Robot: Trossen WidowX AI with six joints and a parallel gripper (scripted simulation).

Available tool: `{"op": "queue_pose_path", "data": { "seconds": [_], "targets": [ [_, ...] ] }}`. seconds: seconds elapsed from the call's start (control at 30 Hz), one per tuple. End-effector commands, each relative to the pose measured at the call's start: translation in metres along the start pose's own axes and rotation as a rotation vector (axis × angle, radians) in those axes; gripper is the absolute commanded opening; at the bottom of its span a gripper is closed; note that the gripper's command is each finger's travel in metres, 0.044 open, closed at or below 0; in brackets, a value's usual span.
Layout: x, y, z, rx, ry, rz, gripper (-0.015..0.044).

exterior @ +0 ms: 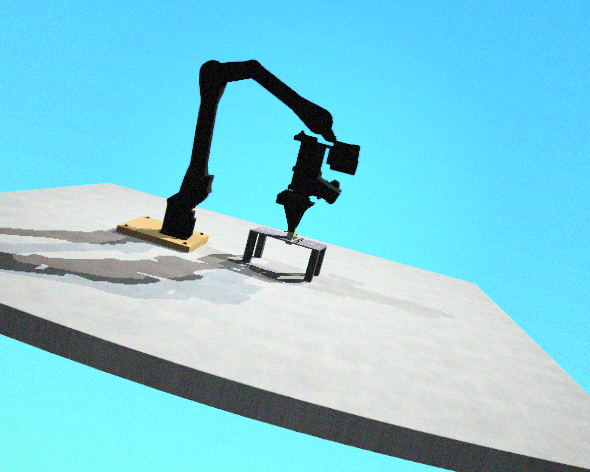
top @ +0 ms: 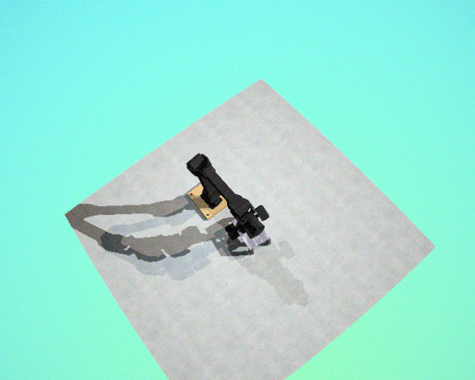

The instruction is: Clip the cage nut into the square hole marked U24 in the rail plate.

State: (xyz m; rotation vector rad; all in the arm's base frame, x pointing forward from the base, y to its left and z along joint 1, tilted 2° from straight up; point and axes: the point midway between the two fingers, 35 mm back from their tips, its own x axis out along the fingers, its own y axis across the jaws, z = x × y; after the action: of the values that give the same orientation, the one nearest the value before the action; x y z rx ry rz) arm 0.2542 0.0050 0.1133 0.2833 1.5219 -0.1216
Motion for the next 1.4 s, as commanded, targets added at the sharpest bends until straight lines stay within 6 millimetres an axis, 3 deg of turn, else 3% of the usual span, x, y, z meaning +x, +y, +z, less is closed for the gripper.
{"op": "queue_pose_path", "data": {
  "seconds": [0.0, 1.37],
  "targets": [
    [-0.0013, 0.0007, 0.0003, -0.005, -0.007, 0.006, 0.0037],
    [-0.0010, -0.0017, 0.0005, -0.006, -0.007, 0.052, 0.0037]
  ]
}}
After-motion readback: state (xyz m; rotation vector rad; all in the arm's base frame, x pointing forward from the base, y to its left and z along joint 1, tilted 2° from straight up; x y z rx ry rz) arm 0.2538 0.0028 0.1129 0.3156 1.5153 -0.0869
